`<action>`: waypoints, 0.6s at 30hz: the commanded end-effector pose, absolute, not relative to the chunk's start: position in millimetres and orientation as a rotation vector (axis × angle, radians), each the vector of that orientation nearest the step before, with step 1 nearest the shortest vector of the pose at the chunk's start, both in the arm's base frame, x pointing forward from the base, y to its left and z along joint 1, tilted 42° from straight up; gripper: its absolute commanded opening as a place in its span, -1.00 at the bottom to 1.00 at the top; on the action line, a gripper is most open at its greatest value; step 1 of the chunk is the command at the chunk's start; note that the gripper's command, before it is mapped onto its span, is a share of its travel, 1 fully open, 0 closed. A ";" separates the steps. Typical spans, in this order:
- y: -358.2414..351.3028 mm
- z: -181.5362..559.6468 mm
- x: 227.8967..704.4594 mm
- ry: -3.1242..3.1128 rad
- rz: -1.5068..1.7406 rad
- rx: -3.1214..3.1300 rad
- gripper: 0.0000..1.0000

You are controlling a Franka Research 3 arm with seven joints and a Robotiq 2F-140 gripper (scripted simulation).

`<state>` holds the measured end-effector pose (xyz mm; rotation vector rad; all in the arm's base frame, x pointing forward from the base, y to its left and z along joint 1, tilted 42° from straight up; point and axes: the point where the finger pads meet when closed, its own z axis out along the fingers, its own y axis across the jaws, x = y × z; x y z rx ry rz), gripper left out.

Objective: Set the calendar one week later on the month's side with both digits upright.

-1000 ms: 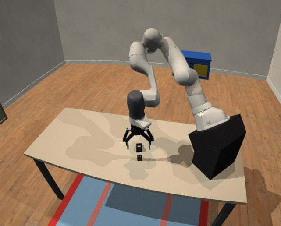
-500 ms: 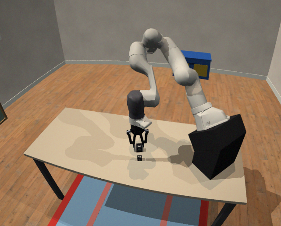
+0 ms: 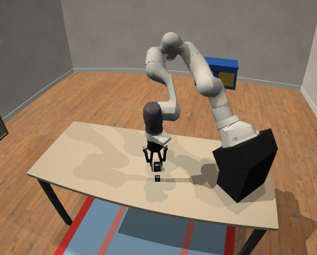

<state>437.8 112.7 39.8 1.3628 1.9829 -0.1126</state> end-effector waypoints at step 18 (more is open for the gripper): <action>111.1 36.3 439.7 1.988 -0.120 1.355 -0.44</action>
